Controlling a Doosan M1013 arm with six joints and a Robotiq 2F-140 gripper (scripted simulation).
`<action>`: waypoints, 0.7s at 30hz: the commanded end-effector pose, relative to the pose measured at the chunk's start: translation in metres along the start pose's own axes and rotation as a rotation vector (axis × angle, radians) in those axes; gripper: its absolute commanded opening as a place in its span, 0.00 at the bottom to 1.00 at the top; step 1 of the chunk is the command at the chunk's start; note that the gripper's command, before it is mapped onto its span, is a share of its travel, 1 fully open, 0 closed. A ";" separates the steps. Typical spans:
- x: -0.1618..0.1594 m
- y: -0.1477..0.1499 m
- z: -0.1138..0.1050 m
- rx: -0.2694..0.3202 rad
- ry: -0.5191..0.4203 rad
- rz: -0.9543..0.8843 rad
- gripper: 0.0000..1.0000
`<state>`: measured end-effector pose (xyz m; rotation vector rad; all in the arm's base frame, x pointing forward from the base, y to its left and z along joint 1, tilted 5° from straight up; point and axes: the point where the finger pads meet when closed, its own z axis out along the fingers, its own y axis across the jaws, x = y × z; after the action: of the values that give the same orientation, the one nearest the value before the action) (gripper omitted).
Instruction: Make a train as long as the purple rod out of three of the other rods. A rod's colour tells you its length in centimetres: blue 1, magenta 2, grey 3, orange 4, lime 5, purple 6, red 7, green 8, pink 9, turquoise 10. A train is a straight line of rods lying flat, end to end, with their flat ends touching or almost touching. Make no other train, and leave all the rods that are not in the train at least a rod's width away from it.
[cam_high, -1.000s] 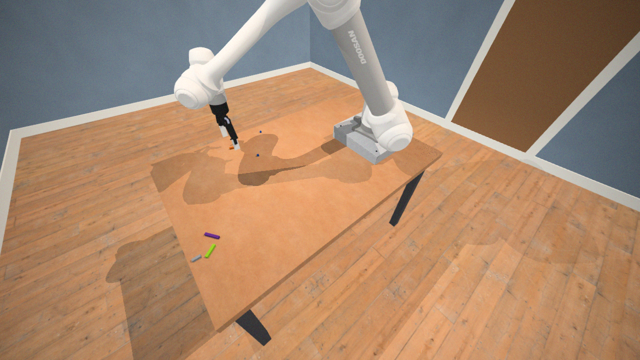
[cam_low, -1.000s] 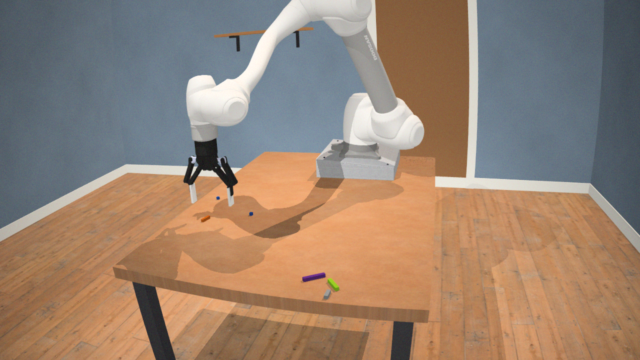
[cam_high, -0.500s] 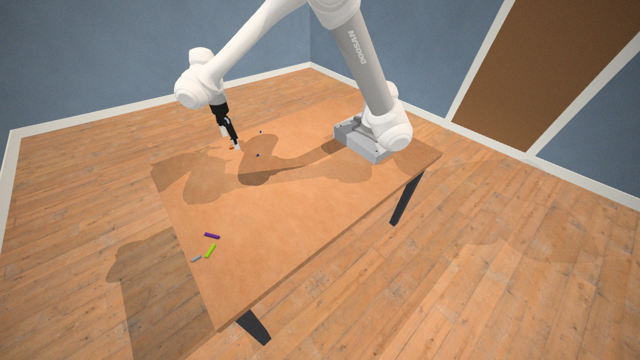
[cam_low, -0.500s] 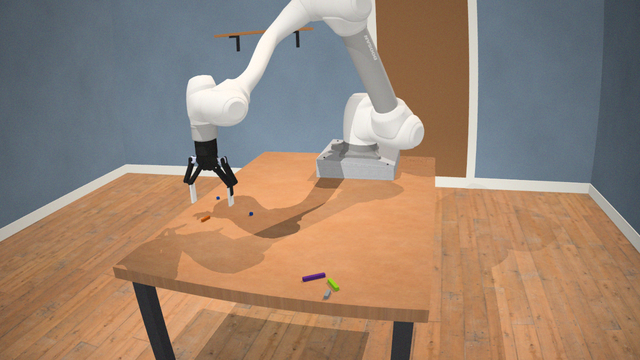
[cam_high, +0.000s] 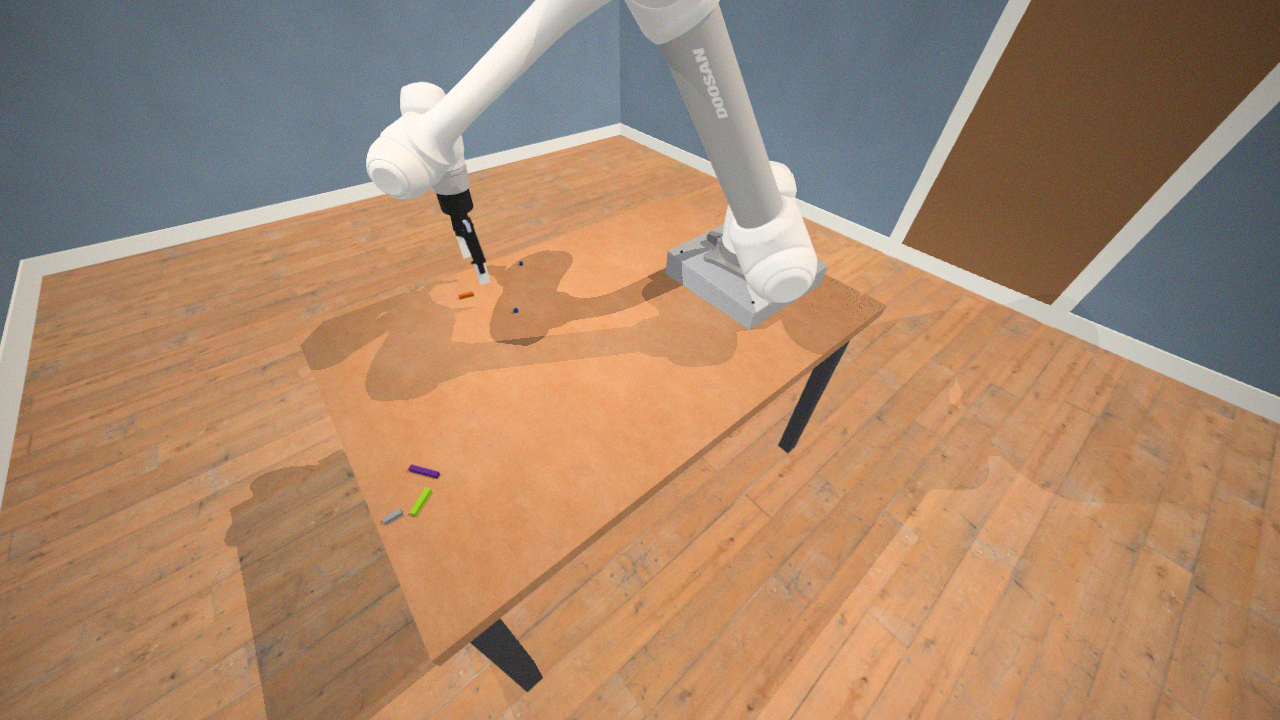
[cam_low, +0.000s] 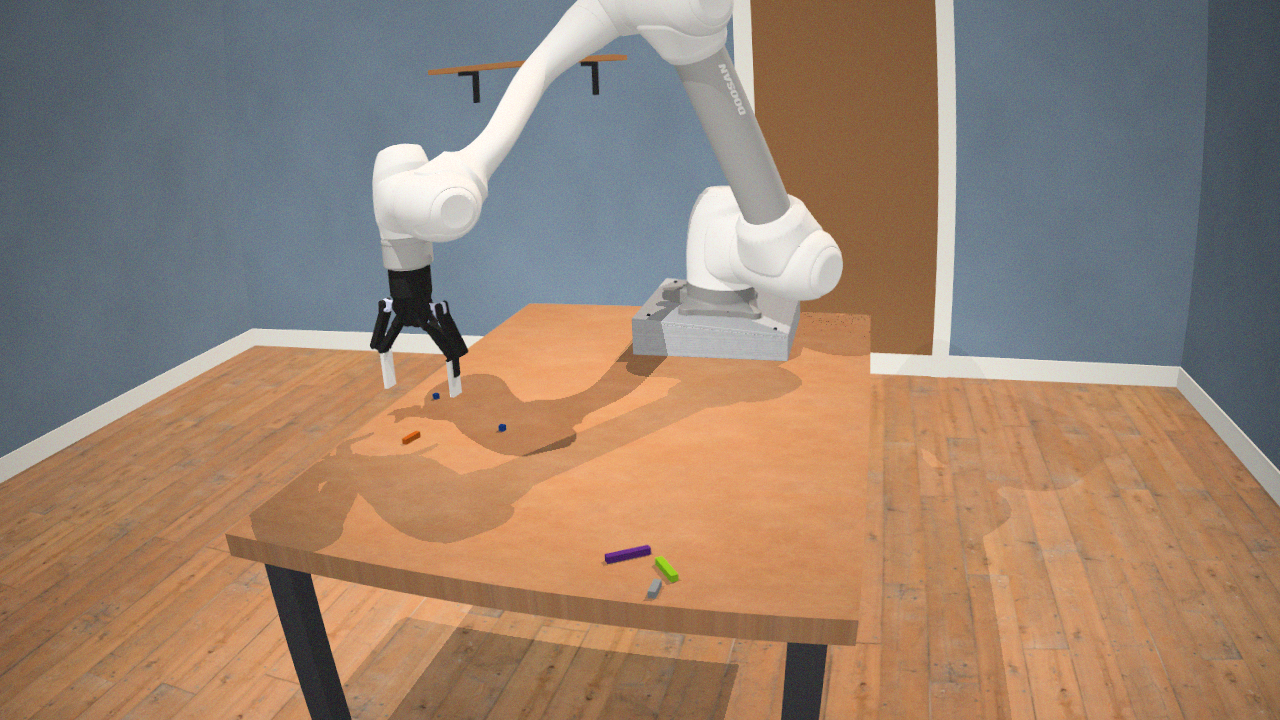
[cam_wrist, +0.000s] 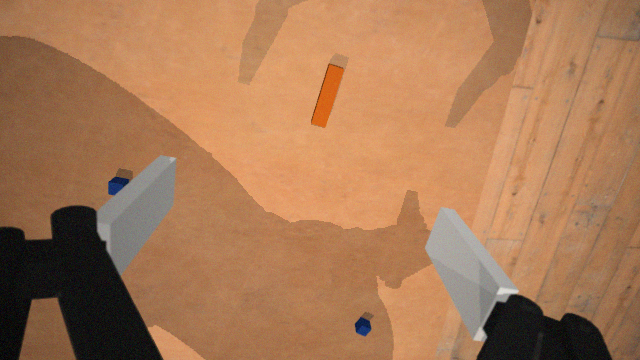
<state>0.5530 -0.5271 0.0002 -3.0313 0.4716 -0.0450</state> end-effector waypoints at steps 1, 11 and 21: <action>-0.034 0.024 -0.005 -0.001 0.001 0.080 1.00; -0.118 0.069 -0.013 0.000 0.001 0.275 1.00; -0.147 0.080 -0.016 0.000 0.001 0.341 0.23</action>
<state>0.3882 -0.5592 0.0068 -2.9041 0.9769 -0.0267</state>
